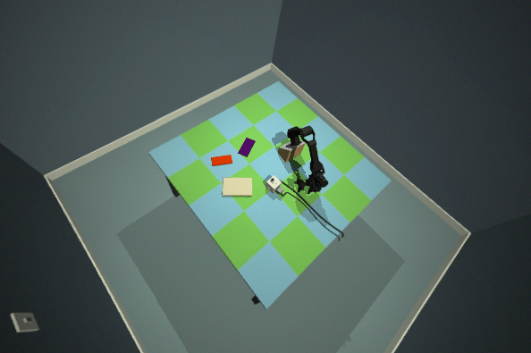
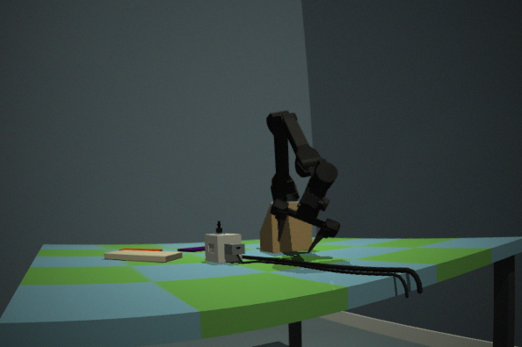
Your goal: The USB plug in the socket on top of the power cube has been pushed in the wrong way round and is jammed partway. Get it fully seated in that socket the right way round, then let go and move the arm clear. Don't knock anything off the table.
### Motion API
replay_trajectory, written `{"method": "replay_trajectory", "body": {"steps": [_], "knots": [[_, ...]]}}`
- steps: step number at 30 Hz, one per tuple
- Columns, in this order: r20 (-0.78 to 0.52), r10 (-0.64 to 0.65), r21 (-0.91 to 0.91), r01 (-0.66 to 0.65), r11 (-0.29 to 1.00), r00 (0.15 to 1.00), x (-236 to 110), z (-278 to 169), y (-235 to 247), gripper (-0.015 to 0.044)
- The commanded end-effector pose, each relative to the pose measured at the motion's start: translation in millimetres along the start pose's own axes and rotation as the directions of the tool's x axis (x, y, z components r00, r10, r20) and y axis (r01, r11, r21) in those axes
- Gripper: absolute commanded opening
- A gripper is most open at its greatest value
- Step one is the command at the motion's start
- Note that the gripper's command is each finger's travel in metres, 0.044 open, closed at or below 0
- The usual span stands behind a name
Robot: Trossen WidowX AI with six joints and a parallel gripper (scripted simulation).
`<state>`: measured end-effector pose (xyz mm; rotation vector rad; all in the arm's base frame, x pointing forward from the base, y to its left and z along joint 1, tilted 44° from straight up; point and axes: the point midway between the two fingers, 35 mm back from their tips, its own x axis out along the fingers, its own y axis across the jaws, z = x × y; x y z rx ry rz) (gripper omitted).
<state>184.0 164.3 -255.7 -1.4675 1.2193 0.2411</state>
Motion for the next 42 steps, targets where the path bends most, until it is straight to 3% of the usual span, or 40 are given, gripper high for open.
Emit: {"method": "replay_trajectory", "body": {"steps": [1,4,7,11,15,23,31,42], "knots": [[-0.003,0.002,0.014,-0.002,1.0,1.0,-0.2,0.2,-1.3,0.0426],[-0.046,0.029,0.226,-0.018,0.974,0.999,-2.7,2.4,-20.9,0.044],[-0.111,0.077,0.544,-0.004,0.839,0.991,-7.0,2.6,-55.3,0.044],[-0.187,0.148,0.852,0.086,0.516,0.971,-12.2,-4.0,-103.1,0.044],[-0.234,0.206,0.961,0.195,0.194,0.95,-14.9,-13.2,-139.8,0.044],[-0.303,0.292,0.866,0.39,-0.313,0.907,-20.0,-36.8,-193.6,0.044],[-0.356,0.379,0.501,0.517,-0.694,0.854,-26.7,-69.8,-244.0,0.044],[-0.362,0.392,0.432,0.525,-0.733,0.846,-27.2,-73.2,-250.8,0.044]]}}
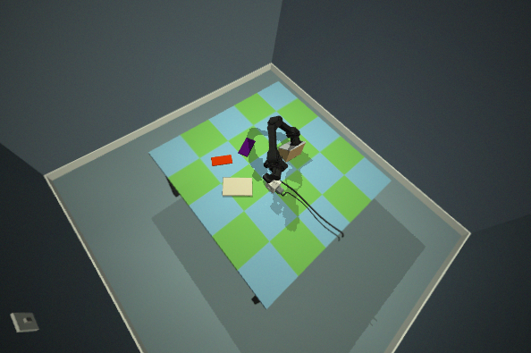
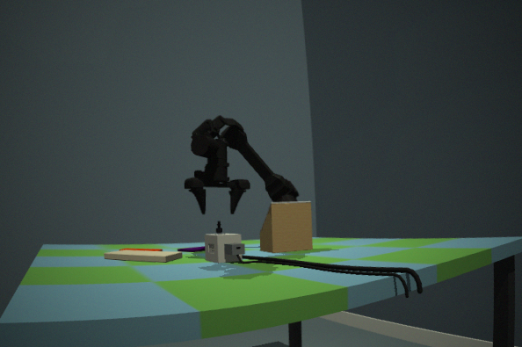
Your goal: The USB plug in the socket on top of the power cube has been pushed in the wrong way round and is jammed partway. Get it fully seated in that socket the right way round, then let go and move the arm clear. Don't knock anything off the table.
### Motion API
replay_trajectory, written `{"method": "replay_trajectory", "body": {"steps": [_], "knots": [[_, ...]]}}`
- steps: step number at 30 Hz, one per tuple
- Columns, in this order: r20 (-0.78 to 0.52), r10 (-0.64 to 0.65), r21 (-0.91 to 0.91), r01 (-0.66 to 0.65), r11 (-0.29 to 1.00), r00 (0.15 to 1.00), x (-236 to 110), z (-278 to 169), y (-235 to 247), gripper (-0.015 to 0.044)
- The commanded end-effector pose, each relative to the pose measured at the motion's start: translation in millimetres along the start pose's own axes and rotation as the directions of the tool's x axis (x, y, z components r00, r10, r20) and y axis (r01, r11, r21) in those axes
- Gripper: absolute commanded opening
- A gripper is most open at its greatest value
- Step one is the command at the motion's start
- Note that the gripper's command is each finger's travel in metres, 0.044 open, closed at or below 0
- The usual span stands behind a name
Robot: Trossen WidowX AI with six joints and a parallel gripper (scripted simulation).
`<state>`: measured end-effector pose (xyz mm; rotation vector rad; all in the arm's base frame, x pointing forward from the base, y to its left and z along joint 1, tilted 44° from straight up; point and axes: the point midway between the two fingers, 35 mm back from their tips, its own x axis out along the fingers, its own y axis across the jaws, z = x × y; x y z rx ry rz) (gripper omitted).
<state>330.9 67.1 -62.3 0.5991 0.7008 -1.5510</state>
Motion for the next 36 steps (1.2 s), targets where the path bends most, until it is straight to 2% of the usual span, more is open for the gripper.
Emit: {"method": "replay_trajectory", "body": {"steps": [1,36], "knots": [[-0.007,-0.004,0.026,0.004,1.0,1.0,-3.6,0.1,-0.6,0.044],[-0.005,-0.004,0.027,0.004,1.0,1.0,26.6,0.2,-0.7,0.044]]}}
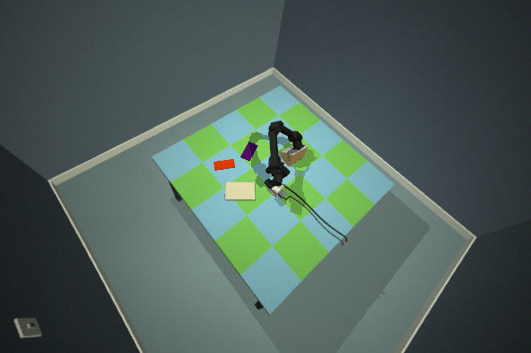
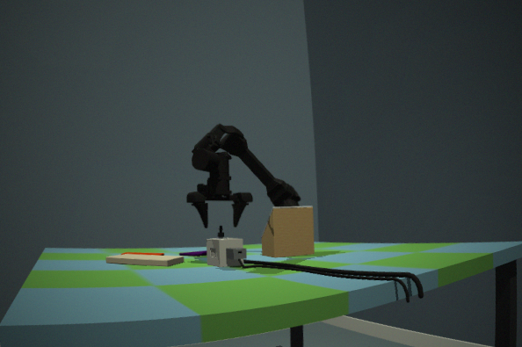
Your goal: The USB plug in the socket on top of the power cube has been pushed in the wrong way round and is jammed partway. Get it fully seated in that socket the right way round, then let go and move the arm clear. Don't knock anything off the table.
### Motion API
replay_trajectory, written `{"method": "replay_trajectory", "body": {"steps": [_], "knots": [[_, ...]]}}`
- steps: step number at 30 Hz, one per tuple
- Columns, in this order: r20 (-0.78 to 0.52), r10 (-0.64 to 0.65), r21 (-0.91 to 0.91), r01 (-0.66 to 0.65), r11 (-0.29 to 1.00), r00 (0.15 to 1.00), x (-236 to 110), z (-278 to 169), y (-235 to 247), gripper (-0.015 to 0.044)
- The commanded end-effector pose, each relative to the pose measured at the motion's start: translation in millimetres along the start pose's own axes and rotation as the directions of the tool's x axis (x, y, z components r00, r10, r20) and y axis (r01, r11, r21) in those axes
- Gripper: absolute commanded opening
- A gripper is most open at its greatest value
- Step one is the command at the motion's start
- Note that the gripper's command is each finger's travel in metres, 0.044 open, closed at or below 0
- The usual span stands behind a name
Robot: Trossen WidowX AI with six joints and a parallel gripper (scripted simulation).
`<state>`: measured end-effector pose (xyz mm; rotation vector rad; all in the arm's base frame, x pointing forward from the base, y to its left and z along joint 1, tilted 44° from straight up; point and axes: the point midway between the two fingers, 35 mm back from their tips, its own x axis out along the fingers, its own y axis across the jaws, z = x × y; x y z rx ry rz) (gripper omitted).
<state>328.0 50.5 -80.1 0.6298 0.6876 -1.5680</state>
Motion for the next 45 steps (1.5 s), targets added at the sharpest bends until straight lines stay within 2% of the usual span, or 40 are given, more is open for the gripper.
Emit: {"method": "replay_trajectory", "body": {"steps": [1,17,20,45], "knots": [[0.005,0.002,-0.005,-0.002,1.0,1.0,2.0,0.1,-0.2,0.044],[0.0,0.0,-0.001,0.0,1.0,1.0,0.5,-0.1,-0.2,0.002],[0.0,0.0,-0.001,0.0,1.0,1.0,0.5,-0.1,-0.2,0.0],[0.001,-0.001,-0.001,0.001,1.0,1.0,-4.9,-0.2,-0.4,0.0]]}}
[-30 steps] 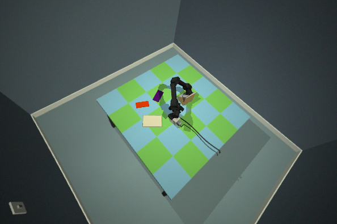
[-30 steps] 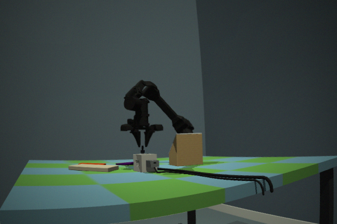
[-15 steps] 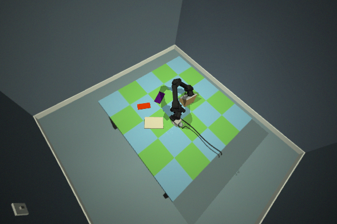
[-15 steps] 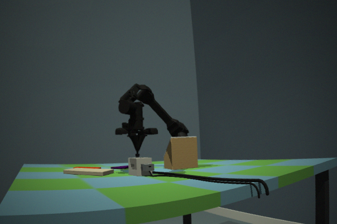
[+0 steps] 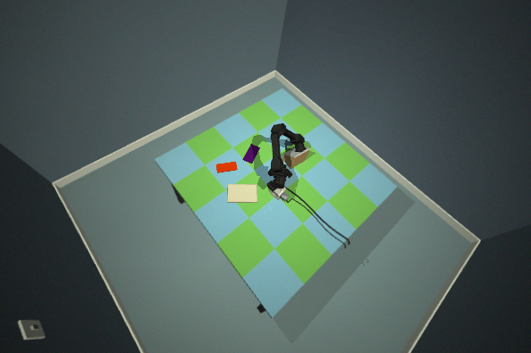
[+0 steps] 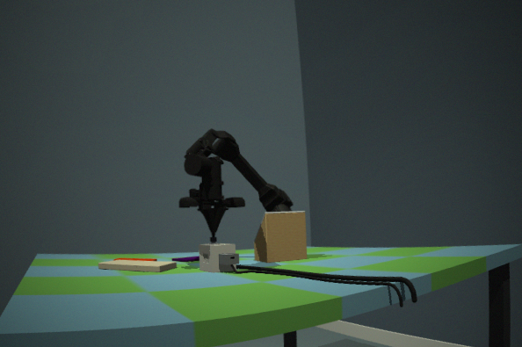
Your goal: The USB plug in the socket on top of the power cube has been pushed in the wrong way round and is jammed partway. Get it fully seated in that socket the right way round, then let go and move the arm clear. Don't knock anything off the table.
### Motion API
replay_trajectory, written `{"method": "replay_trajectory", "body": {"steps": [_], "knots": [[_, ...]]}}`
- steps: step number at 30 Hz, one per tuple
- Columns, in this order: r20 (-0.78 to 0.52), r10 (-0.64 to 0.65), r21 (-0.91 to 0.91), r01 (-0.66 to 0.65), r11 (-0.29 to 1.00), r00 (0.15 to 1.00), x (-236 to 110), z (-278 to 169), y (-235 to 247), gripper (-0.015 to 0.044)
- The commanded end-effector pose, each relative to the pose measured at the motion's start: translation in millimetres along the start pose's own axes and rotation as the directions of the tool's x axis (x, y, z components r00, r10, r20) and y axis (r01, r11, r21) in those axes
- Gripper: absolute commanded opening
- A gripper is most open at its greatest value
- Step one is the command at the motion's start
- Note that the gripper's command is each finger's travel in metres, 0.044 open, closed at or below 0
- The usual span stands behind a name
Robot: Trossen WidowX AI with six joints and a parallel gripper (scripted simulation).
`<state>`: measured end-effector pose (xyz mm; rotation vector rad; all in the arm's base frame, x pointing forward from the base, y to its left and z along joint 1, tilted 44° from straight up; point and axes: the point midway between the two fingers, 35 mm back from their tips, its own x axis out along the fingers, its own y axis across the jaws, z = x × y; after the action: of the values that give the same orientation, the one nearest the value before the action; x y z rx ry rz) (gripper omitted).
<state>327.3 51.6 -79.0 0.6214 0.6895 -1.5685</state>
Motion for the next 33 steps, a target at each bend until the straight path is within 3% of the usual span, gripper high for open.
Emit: {"method": "replay_trajectory", "body": {"steps": [1,33], "knots": [[-0.004,0.002,0.004,-0.002,1.0,1.0,-4.1,-0.2,0.5,0.0],[-0.005,0.001,0.004,-0.001,1.0,1.0,-25.5,-0.4,0.4,0.0]]}}
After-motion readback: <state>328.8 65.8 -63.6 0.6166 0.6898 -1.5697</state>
